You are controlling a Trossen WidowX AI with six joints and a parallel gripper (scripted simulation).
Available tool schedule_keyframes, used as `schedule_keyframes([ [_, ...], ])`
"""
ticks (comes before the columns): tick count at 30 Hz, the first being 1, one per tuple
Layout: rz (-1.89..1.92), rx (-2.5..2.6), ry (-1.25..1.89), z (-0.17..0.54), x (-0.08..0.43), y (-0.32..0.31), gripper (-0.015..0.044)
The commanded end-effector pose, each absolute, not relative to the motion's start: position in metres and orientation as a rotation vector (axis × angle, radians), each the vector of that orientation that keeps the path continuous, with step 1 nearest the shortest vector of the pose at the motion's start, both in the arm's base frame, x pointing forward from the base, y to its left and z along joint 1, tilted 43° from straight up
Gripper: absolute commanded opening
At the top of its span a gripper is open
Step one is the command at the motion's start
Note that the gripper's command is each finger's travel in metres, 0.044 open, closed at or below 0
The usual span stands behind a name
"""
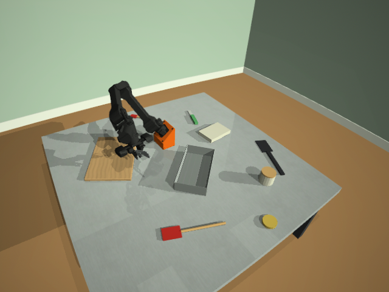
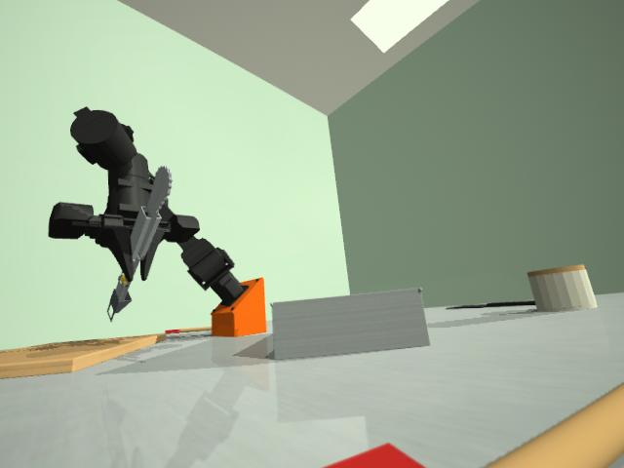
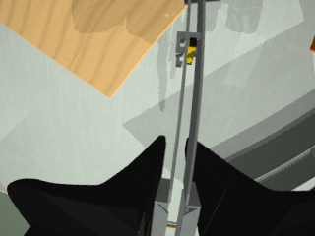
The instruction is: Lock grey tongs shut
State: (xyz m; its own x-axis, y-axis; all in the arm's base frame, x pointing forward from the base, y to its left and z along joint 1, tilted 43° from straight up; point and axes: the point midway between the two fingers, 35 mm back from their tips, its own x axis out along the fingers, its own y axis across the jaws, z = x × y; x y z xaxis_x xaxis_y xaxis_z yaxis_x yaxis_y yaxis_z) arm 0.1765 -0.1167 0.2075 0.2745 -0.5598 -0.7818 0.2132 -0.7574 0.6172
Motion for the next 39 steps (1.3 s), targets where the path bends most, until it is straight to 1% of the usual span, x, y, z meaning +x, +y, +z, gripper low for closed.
schedule_keyframes([
  [1, -1.558, 1.924, -0.320, 0.212, 0.170, -0.124, -0.0150],
  [39, -1.670, 2.034, -0.478, 0.230, 0.094, -0.173, -0.0150],
])
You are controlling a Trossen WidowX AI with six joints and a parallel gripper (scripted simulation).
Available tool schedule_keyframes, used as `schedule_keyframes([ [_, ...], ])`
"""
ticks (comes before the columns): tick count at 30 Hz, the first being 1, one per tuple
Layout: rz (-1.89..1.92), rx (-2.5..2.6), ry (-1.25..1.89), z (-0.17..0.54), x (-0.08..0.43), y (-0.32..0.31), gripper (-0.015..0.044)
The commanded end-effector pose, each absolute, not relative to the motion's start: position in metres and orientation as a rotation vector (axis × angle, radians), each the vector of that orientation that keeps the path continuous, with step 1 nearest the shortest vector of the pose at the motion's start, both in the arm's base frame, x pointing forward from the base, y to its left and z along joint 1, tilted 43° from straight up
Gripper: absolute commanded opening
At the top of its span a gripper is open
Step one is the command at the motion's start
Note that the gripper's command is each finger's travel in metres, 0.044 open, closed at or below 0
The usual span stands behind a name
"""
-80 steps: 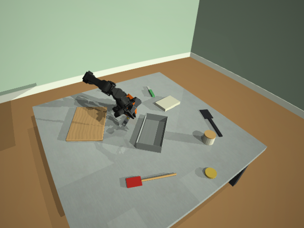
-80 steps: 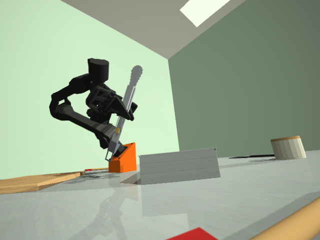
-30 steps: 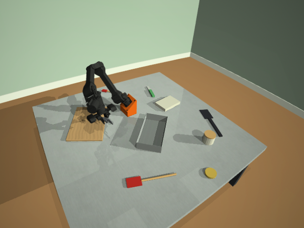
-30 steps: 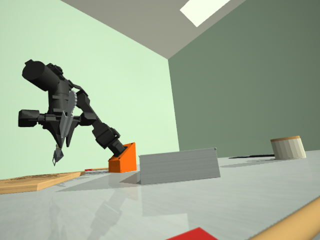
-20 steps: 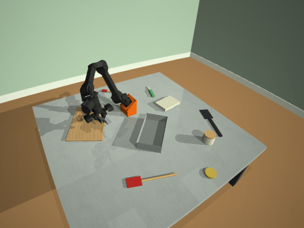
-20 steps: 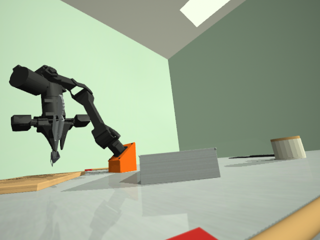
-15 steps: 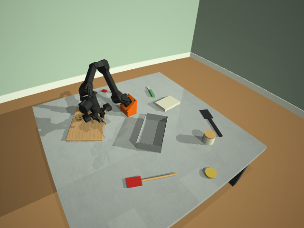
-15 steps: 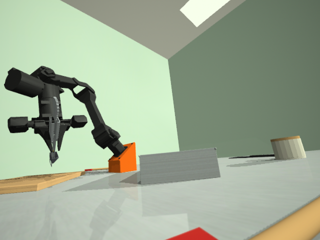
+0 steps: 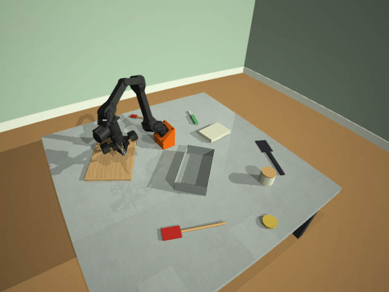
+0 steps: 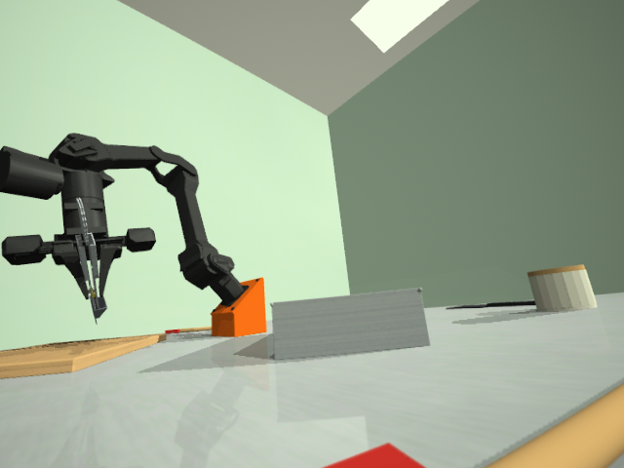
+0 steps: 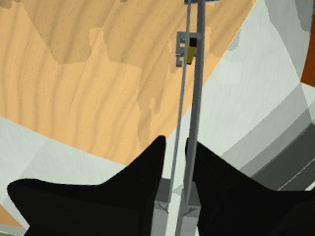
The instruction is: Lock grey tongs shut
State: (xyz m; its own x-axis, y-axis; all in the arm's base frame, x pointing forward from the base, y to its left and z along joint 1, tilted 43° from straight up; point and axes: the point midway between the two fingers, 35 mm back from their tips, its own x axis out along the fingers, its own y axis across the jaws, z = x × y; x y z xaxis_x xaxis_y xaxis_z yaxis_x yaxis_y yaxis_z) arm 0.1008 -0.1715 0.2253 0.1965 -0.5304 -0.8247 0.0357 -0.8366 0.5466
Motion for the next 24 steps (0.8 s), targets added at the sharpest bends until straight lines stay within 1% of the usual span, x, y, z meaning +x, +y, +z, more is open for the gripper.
schedule_keyframes([
  [1, -1.670, 2.036, -0.484, 0.231, 0.092, -0.174, -0.0150],
  [24, -1.666, 2.051, -0.637, 0.248, 0.045, -0.183, -0.0150],
])
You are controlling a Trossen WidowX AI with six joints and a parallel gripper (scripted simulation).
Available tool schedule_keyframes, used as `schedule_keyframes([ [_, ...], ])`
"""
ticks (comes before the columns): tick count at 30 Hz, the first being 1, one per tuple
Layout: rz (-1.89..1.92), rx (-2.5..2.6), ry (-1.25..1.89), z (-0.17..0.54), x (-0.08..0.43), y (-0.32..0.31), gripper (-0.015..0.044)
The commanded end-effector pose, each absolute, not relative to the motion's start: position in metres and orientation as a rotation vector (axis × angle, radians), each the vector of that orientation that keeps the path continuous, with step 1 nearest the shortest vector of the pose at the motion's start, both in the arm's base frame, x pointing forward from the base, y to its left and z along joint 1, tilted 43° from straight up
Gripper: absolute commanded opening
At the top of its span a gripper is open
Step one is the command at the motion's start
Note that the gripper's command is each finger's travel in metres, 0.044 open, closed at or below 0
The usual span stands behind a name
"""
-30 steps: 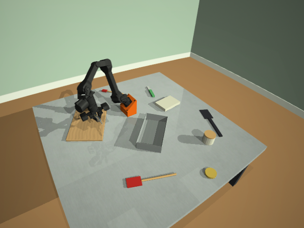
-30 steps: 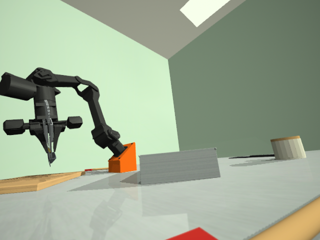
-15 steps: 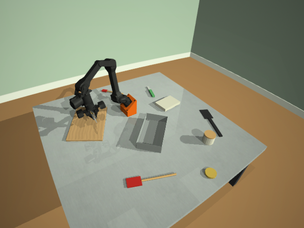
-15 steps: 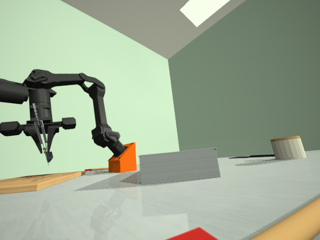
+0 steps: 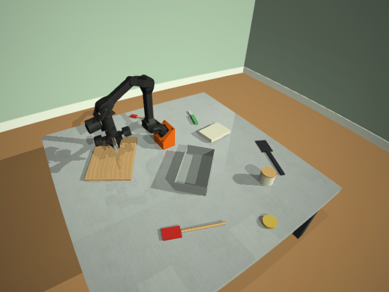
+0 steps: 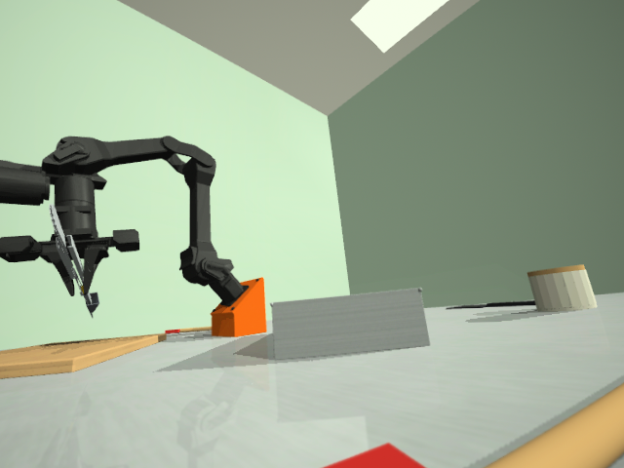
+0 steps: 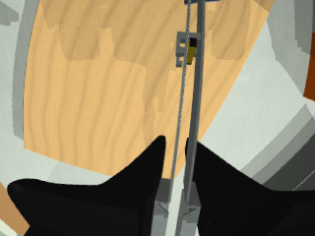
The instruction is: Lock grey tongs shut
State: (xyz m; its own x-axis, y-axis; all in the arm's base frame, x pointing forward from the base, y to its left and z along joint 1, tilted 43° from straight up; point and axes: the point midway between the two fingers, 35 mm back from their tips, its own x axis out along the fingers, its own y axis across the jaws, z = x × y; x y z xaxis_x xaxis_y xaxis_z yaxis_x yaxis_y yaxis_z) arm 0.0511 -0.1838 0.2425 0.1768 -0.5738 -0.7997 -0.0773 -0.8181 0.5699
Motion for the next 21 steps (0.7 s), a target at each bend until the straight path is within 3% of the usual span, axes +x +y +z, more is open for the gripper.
schedule_keyframes([
  [1, -1.665, 2.050, -0.645, 0.249, 0.043, -0.183, -0.0150],
  [21, -1.654, 1.997, -0.804, 0.267, 0.005, -0.181, -0.0150],
])
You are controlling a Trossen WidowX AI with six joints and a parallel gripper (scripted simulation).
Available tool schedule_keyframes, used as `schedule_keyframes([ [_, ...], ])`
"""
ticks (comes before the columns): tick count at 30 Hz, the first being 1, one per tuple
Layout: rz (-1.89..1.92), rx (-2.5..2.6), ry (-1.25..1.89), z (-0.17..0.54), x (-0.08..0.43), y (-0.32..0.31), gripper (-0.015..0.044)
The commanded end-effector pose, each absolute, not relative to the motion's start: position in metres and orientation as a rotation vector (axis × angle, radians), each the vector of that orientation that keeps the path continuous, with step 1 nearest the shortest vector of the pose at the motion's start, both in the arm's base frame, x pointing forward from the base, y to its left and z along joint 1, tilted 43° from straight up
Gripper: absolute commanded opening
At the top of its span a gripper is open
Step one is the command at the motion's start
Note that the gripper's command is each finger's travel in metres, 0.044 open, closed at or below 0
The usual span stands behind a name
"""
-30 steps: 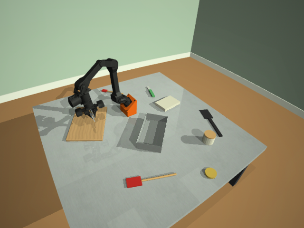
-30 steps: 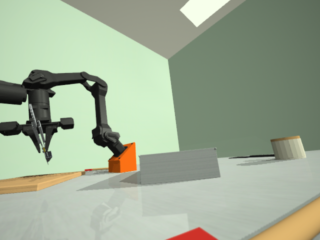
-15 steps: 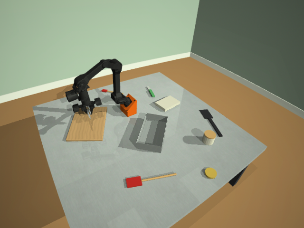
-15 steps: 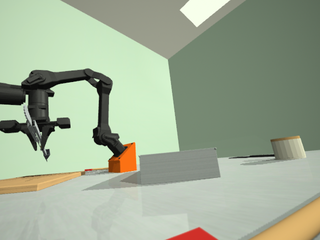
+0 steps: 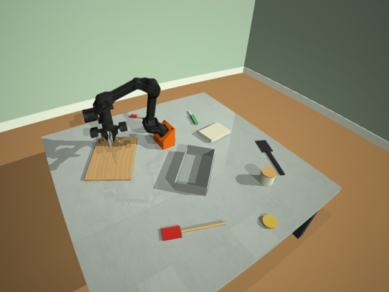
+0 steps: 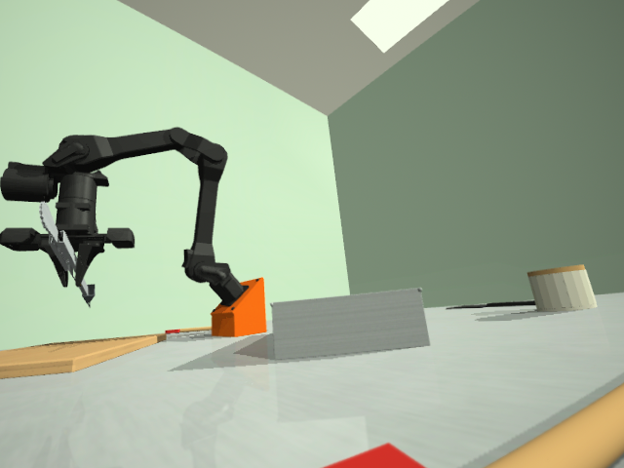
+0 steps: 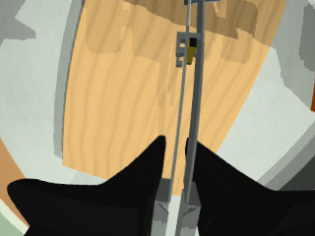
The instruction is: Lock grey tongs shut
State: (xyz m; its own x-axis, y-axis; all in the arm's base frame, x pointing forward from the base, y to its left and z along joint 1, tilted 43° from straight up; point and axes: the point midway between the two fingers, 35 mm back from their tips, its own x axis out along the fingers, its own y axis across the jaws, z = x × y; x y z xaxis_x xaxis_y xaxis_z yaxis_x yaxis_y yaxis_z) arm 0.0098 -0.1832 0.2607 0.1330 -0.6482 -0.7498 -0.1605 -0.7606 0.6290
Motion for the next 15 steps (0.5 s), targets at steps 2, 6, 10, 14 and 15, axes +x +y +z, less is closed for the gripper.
schedule_keyframes([
  [2, -1.653, 1.988, -0.820, 0.2687, 0.0011, -0.1803, -0.0150],
  [6, -1.653, 1.976, -0.840, 0.2710, -0.0033, -0.1793, -0.0150],
  [10, -1.653, 1.976, -0.840, 0.2710, -0.0033, -0.1793, -0.0150],
  [14, -1.653, 1.976, -0.840, 0.2705, -0.0034, -0.1800, -0.0150],
  [15, -1.653, 1.976, -0.840, 0.2700, -0.0034, -0.1806, -0.0150],
])
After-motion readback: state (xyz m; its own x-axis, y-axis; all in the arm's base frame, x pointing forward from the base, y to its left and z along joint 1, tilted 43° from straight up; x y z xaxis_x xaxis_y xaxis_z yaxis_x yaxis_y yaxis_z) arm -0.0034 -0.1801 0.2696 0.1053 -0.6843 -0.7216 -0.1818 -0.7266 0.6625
